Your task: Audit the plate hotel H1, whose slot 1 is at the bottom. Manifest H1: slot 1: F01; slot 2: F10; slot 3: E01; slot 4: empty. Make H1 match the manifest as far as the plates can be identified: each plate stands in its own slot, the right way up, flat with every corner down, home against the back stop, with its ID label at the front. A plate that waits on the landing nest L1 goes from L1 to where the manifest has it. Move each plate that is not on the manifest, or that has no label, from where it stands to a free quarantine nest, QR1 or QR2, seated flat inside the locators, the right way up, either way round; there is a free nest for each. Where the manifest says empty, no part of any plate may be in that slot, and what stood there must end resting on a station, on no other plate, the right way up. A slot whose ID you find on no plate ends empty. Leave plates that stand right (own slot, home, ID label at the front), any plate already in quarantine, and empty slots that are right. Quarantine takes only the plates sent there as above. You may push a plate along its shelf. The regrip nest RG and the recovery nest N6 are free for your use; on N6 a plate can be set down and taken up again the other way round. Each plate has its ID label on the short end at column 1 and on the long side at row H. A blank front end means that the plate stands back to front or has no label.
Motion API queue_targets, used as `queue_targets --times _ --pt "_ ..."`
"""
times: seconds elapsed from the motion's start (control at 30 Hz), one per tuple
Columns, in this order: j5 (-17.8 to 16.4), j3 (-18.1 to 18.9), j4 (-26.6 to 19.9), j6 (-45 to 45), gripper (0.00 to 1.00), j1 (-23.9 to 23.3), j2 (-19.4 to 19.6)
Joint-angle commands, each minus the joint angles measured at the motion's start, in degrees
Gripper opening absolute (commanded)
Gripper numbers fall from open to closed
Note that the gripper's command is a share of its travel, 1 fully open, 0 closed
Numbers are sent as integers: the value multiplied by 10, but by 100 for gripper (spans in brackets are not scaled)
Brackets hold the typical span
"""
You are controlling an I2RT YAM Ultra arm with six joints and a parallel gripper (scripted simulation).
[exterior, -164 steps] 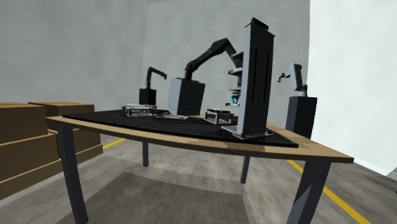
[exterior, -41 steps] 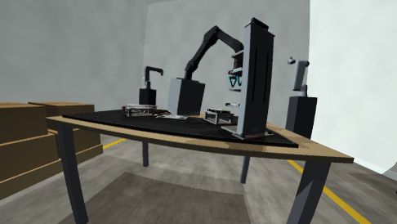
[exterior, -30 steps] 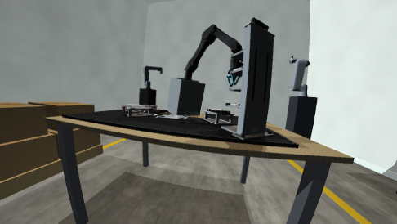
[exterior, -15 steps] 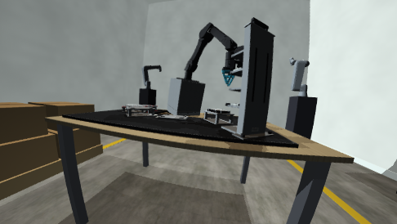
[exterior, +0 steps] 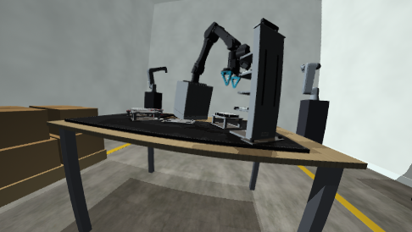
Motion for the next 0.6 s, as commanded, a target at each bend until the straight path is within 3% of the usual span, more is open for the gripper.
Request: queue_targets --times 0.0,0.57 --pt "-4 -3 5 39 100 -16 -14" --pt "-6 -8 7 229 100 -27 -17"
